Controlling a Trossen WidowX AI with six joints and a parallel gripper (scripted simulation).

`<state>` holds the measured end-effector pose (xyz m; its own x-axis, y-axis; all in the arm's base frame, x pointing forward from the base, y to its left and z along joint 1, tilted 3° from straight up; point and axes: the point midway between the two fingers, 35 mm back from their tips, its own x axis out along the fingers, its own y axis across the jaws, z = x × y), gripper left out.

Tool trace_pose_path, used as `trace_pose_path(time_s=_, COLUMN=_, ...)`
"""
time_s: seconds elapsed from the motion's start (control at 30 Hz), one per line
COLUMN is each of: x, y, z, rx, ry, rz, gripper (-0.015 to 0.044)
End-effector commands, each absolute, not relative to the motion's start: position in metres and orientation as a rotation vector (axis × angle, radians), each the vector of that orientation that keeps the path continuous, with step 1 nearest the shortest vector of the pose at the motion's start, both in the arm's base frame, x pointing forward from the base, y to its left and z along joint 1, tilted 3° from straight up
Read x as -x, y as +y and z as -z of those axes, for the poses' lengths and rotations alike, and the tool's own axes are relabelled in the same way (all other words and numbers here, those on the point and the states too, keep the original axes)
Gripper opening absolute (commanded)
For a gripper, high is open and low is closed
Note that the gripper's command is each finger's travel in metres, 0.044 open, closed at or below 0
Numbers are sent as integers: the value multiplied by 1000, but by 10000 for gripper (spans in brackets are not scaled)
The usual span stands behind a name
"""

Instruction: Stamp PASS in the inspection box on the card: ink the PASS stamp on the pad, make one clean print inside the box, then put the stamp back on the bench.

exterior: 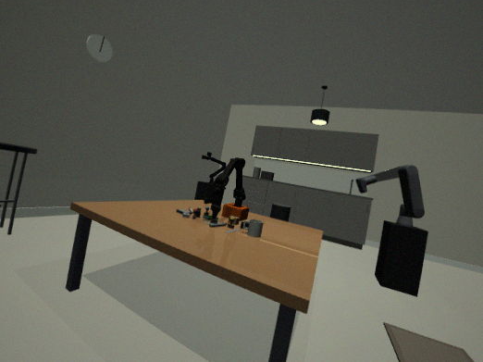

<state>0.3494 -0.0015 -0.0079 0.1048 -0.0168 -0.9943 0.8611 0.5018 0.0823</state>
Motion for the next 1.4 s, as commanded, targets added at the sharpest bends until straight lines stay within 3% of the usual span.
trace_pose_path(time_s=0.0, x=-350, y=-2, z=12, rx=-833, ry=1311, rz=779, gripper=0)
trace_pose_path(time_s=1.37, x=-348, y=-3, z=-23, rx=-834, ry=1311, rz=779, gripper=0)
